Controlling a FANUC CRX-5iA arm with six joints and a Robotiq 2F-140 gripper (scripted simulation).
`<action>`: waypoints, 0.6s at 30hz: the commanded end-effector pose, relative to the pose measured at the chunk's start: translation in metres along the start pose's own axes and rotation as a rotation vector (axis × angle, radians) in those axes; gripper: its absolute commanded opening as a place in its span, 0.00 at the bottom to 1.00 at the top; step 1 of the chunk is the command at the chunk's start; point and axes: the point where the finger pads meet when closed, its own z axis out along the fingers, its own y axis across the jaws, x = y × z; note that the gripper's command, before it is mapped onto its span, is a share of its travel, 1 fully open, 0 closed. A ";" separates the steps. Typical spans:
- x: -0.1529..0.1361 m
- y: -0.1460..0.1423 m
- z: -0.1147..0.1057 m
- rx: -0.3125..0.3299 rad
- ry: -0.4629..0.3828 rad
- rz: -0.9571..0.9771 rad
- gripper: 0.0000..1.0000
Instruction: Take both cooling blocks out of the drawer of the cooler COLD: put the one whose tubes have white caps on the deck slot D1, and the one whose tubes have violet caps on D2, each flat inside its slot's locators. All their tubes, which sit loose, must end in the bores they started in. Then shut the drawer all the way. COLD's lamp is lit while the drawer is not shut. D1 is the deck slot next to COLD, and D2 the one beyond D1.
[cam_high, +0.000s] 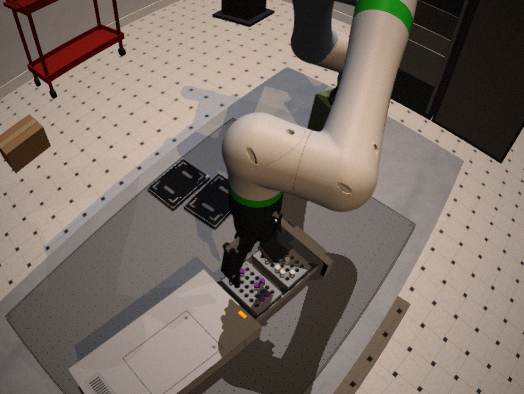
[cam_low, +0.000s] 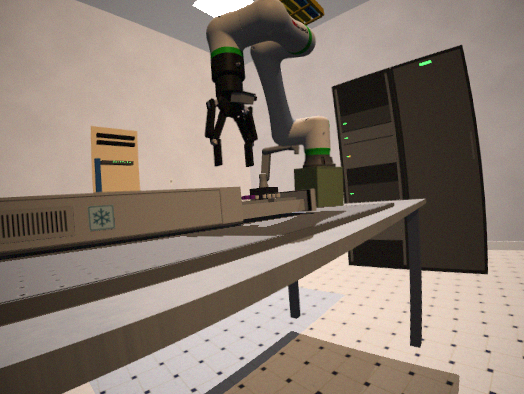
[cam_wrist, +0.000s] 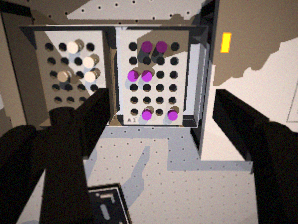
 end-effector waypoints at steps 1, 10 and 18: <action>0.000 0.000 0.003 -0.002 0.000 0.000 0.66; 0.000 -0.002 0.012 -0.002 0.000 0.000 0.66; 0.000 -0.003 0.023 -0.002 0.000 0.000 0.66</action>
